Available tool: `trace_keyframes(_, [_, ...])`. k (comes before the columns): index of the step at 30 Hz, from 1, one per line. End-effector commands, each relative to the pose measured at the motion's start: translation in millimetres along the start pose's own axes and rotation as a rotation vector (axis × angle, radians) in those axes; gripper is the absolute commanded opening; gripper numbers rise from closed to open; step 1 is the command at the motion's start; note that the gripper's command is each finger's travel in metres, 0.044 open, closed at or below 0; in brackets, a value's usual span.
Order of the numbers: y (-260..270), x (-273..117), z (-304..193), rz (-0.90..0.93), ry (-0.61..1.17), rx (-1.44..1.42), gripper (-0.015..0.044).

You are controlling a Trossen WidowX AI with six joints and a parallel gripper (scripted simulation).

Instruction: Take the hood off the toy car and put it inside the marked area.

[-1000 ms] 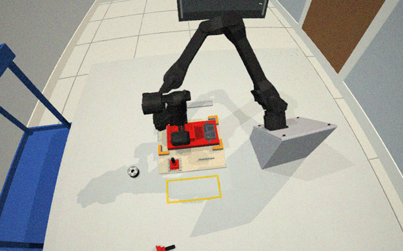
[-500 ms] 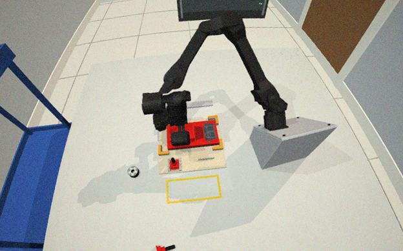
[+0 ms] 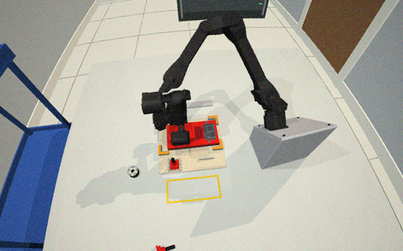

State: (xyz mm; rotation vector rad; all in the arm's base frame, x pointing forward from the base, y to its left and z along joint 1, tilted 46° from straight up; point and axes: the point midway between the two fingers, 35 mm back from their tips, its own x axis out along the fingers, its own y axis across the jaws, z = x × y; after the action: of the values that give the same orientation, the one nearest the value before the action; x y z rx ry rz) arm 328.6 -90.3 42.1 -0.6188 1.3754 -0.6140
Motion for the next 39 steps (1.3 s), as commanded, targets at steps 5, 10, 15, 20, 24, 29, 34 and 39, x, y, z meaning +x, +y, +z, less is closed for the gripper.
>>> trace_keyframes(5, [0,-5,0,0.000,0.000,0.002,0.0000])
trace_keyframes(10, [0,-9,0,0.001,0.000,0.002,0.0000])
trace_keyframes(15, [0,-12,0,0.001,0.000,0.002,0.0000])
trace_keyframes(20, [0,-15,0,0.001,0.000,0.002,0.0000])
trace_keyframes(24, [0,-18,0,0.001,0.000,0.002,0.0000])
trace_keyframes(29, [0,-21,0,0.001,0.000,0.001,0.0000])
trace_keyframes(34, [1,-34,1,0.003,0.000,0.001,0.0000])
trace_keyframes(39, [1,-64,0,0.004,0.000,0.001,0.0000])
